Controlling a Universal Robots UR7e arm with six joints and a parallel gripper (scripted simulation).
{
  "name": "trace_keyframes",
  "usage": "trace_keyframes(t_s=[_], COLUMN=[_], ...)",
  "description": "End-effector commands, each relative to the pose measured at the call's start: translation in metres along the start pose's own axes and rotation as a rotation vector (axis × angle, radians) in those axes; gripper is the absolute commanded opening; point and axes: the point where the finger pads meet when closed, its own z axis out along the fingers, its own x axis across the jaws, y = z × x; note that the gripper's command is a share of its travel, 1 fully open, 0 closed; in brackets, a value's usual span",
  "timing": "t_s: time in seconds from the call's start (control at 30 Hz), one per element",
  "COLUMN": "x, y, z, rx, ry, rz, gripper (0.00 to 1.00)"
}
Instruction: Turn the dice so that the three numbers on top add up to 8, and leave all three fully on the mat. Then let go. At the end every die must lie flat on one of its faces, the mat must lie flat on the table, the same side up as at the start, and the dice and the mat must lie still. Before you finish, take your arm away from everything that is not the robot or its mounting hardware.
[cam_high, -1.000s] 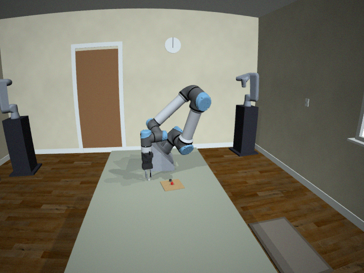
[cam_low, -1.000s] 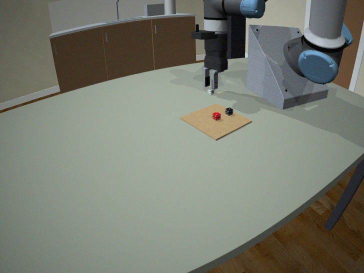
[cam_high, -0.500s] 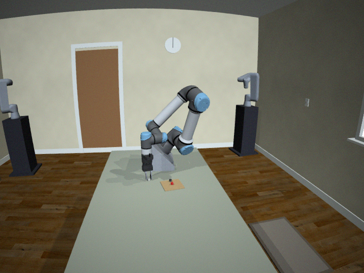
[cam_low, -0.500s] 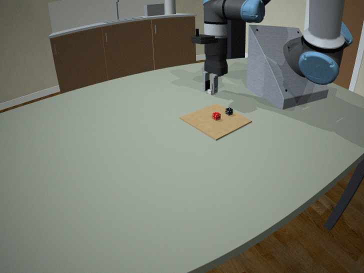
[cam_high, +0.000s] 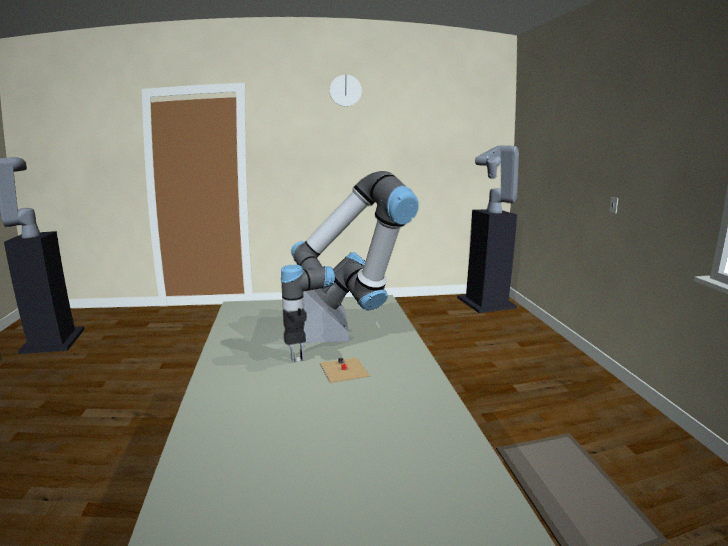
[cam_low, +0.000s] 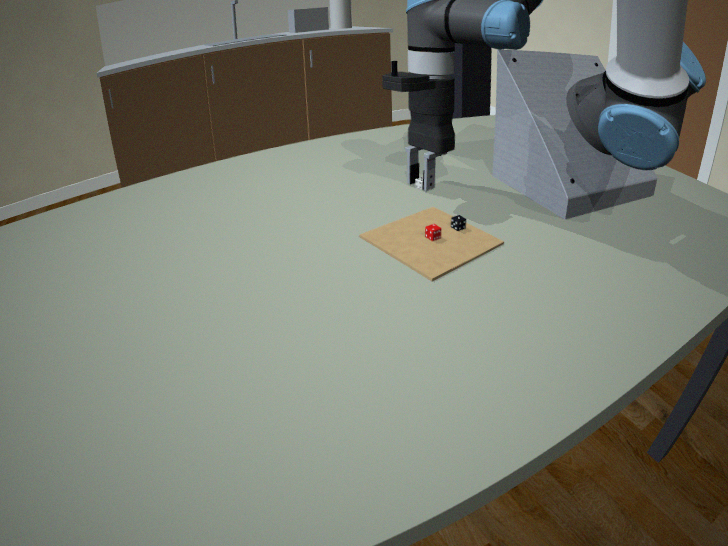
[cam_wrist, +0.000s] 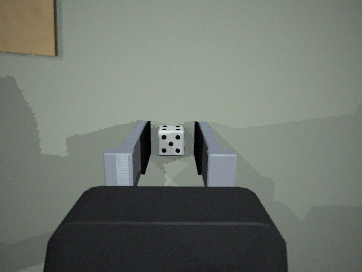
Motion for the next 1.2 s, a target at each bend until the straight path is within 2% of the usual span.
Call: trace_keyframes(t_s=[0.0,0.83,0.87,1.17], x=[-0.0019,-0.0019,-0.0019,-0.0019], y=[0.0004,0.0004,0.0004,0.0004], z=[0.0019,0.0019,0.0019,0.0019], rx=[-0.001,-0.001,-0.001,-0.001], ry=[-0.003,-0.003,-0.003,-0.003], rz=[0.001,0.001,0.001,0.001], gripper=[0.64,0.64,0.34,0.34])
